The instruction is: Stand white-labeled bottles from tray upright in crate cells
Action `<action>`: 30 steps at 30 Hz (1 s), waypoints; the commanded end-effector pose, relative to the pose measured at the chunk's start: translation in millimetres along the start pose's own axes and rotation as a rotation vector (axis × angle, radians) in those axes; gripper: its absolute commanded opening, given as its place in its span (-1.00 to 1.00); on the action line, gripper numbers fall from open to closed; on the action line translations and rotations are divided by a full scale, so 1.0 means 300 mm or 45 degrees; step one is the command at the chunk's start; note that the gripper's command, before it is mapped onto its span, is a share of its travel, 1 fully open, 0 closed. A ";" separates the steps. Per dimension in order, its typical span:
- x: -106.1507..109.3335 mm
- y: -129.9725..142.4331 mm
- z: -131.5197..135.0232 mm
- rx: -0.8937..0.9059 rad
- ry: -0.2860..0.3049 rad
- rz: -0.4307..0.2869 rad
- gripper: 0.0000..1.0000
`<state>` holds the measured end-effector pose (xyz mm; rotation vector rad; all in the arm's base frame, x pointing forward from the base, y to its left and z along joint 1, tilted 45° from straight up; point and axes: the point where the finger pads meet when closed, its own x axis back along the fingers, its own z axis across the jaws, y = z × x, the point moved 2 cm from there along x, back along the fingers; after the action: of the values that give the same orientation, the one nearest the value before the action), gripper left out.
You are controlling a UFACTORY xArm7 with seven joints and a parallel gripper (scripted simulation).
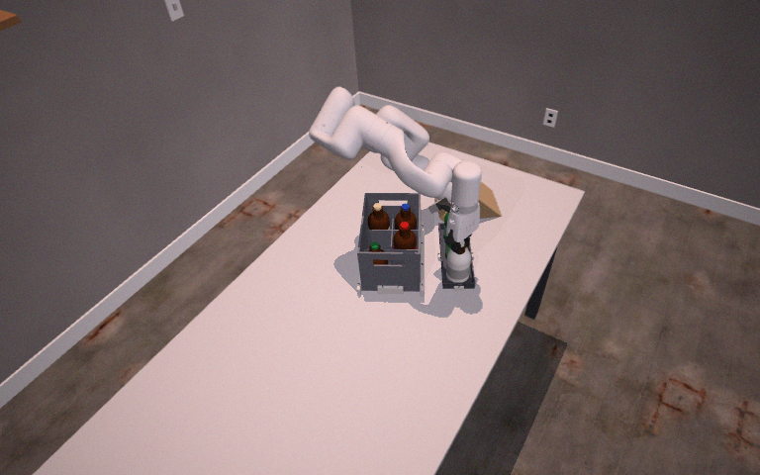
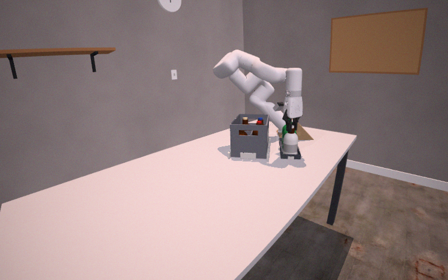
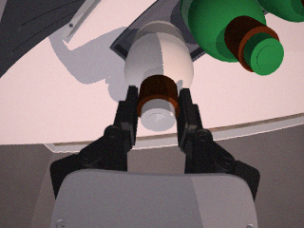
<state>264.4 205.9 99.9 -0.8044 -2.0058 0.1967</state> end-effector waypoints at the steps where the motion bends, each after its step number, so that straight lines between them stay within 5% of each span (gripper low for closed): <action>1: 0.005 0.003 -0.001 0.000 -0.001 -0.005 -1.00; 30: 0.043 0.005 -0.001 0.000 -0.001 -0.005 -1.00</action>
<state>261.5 211.4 106.3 -0.8052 -2.0057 0.1971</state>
